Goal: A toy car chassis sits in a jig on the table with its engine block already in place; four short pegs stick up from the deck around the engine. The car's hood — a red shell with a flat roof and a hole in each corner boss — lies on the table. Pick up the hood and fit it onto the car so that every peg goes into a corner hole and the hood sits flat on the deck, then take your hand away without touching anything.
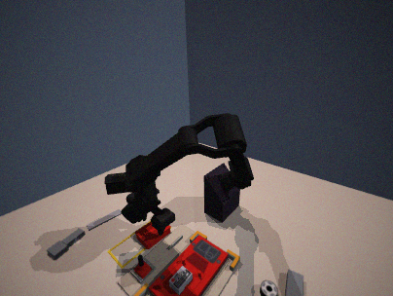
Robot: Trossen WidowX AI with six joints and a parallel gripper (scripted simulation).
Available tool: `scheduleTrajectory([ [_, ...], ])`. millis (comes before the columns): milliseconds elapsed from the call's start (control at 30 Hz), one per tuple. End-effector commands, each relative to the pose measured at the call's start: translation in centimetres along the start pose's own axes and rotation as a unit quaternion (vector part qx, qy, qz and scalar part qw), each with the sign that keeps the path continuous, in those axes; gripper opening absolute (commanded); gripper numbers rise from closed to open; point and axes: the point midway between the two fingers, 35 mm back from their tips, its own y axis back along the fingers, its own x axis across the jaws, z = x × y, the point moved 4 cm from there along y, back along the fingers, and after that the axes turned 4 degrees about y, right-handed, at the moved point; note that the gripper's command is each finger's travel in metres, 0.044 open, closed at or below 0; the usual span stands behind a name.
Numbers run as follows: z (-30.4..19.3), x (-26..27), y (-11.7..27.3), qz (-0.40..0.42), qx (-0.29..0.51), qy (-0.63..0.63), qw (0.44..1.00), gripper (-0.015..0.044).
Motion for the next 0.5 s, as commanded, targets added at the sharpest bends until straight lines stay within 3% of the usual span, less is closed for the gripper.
scheduleTrajectory([
  [0,-0.05,0.11,-0.30,0.002,0.000,-0.003,1.000,0.0440],
  [467,-0.04,0.11,-0.91,0.002,0.000,-0.003,1.000,0.0440],
])
